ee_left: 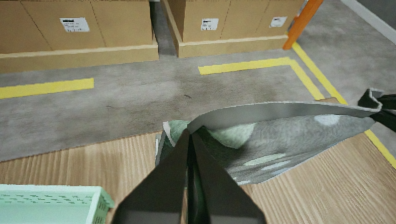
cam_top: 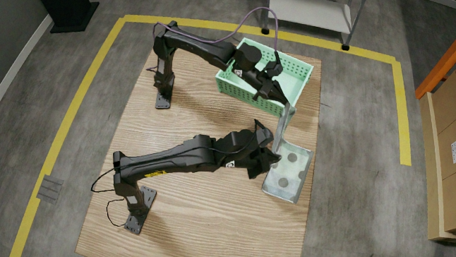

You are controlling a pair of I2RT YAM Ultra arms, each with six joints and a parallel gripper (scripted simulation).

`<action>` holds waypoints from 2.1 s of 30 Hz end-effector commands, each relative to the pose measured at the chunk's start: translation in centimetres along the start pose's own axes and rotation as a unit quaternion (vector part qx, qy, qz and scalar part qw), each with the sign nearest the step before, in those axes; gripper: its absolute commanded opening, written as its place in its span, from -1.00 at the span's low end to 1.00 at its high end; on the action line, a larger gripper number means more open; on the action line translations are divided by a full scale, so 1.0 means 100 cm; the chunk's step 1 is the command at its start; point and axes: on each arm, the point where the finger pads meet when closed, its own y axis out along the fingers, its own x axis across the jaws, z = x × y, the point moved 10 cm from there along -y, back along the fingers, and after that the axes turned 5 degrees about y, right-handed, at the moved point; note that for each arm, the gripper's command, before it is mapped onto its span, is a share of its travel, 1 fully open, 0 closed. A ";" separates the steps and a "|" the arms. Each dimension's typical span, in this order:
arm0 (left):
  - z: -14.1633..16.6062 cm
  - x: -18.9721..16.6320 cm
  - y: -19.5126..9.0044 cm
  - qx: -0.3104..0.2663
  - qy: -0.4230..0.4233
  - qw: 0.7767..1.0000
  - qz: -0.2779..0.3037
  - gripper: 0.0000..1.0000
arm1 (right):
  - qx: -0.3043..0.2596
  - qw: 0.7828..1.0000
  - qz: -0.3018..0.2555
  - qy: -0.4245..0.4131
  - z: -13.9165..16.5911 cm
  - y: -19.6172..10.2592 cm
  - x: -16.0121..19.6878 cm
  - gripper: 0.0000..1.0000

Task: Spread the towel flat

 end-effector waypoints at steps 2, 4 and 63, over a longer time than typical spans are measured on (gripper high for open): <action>0.003 -0.008 -0.030 0.065 0.000 0.998 0.005 -1.00 | 0.045 0.999 0.004 -0.005 0.007 -0.034 0.007 -1.00; 0.003 -0.008 -0.030 0.065 0.000 0.998 0.005 -1.00 | 0.046 0.999 0.004 -0.006 0.007 -0.034 0.007 -1.00; 0.305 -0.100 -0.135 0.271 0.088 0.949 0.136 -1.00 | 0.188 0.962 -0.129 -0.147 0.350 -0.069 0.050 -1.00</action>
